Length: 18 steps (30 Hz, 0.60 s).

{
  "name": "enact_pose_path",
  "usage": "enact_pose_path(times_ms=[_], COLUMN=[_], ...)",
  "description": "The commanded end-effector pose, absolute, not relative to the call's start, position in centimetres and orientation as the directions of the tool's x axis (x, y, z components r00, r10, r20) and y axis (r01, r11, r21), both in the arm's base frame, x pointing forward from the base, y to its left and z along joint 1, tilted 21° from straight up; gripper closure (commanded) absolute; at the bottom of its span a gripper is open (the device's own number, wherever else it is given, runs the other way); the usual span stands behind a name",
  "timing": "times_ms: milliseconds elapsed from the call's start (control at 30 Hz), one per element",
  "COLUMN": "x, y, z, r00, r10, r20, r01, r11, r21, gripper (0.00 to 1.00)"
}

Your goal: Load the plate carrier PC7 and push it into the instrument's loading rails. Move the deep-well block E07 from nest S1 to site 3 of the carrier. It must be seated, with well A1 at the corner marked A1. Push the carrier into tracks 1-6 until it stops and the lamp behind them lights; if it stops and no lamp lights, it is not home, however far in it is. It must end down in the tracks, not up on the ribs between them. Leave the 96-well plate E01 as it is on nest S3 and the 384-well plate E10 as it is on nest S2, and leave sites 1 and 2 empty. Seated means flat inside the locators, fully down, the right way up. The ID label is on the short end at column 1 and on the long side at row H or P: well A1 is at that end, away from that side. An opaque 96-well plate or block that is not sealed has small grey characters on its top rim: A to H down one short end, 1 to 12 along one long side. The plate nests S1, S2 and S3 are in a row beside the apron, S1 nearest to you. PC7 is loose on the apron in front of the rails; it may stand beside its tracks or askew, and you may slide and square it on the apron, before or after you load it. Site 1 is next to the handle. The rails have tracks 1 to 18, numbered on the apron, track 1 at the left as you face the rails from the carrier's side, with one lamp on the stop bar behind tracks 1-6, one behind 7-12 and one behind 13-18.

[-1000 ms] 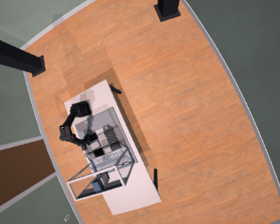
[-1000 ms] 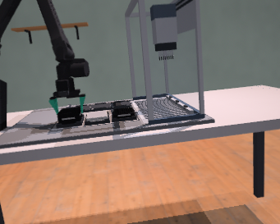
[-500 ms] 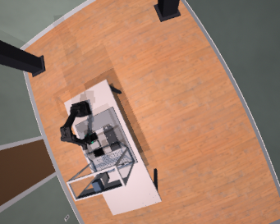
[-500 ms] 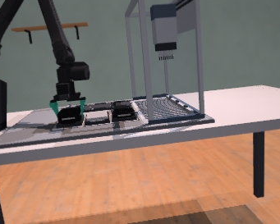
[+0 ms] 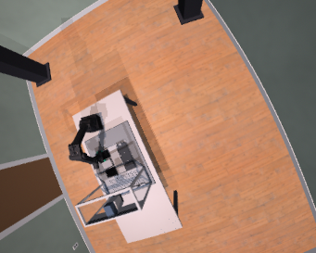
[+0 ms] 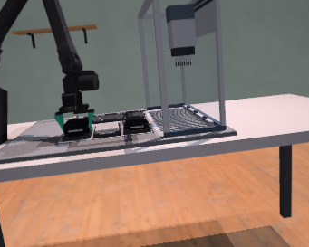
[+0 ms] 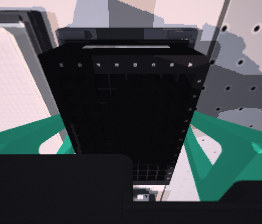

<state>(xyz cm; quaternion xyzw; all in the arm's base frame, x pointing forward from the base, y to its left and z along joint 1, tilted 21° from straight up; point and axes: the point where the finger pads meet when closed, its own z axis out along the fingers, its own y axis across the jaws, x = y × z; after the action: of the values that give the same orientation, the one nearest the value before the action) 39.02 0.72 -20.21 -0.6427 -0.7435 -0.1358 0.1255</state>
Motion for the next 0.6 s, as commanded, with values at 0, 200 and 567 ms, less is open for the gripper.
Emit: enact_pose_path(times_ms=[0,200,567], x=[40.75,40.75,41.21], y=[1.11,1.11,1.21], z=[-20.11,-20.11,-20.00], r00=[-0.154,-0.154,-0.156], r10=[0.924,0.924,0.924], r20=[0.351,0.351,0.350], r01=[0.988,0.988,0.987], r11=[0.137,0.137,0.137], r21=[0.073,0.073,0.078], gripper=[0.00,0.00,0.00])
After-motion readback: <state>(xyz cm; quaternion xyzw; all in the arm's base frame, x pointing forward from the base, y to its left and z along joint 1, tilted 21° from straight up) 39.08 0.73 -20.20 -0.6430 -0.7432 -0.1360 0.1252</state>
